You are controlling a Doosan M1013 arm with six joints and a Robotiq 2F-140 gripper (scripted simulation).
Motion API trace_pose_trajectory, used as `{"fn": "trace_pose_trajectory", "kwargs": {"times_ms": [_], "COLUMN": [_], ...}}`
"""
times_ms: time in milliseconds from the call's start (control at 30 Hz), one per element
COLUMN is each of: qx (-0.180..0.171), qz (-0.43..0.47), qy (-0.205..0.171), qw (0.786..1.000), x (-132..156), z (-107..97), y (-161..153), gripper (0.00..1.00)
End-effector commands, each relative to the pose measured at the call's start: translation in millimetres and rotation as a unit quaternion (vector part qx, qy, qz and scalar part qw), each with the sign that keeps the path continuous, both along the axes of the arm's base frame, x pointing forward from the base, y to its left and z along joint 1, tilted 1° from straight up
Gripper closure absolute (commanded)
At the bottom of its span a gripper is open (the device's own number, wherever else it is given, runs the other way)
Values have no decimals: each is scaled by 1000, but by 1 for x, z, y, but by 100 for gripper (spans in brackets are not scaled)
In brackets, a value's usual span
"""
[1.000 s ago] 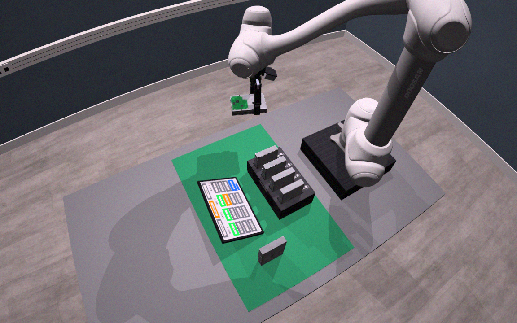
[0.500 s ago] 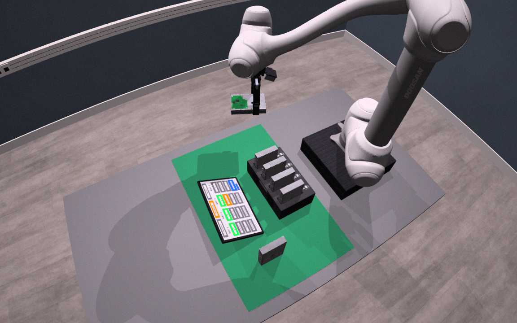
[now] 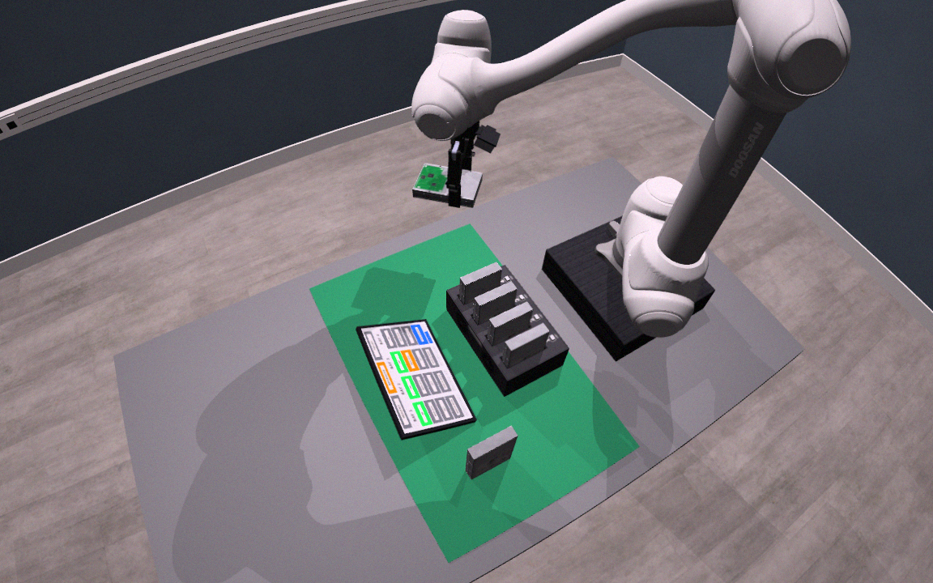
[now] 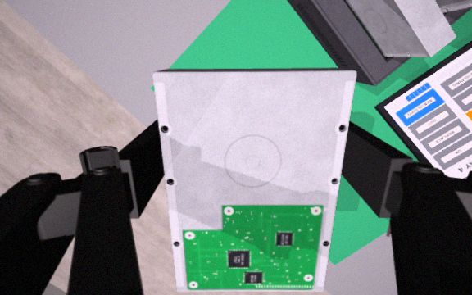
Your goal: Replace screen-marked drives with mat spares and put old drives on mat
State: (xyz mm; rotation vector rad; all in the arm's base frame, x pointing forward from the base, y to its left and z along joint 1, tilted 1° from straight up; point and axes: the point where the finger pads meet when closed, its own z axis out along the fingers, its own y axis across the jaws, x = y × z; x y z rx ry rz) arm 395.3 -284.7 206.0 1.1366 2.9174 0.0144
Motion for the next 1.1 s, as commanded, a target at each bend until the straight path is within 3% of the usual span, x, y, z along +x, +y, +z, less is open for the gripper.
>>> {"fn": "trace_pose_trajectory", "kwargs": {"times_ms": [0, 567, 1067], "qx": [-1, -1, 1], "qz": [-25, -68, -218], "qy": [1, 1, 1], "qw": [1000, 998, 976], "x": [0, 0, 0], "z": [1, 1, 1], "y": [0, 0, 0], "gripper": [90, 90, 90]}}
